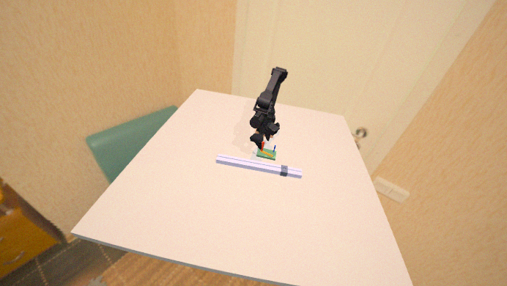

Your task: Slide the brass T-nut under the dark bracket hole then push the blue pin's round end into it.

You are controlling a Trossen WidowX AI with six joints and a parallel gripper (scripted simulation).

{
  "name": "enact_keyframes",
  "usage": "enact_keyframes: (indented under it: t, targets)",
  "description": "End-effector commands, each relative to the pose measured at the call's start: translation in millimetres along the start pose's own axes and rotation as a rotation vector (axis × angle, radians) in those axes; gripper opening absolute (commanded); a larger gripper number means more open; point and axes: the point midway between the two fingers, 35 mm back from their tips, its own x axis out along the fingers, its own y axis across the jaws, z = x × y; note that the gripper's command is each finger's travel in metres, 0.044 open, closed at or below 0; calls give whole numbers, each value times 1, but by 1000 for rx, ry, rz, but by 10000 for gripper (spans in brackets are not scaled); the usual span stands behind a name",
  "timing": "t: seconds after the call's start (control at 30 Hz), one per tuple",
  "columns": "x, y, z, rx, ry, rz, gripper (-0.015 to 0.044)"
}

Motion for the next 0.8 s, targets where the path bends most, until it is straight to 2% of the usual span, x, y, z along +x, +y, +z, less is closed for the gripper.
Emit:
enact_keyframes:
  t: [0.0,0.43,0.77]
  targets:
    - [8,1,-3,5,5,5,440]
    - [25,3,-8,5,5,5,440]
    - [25,3,-8,5,5,5,177]
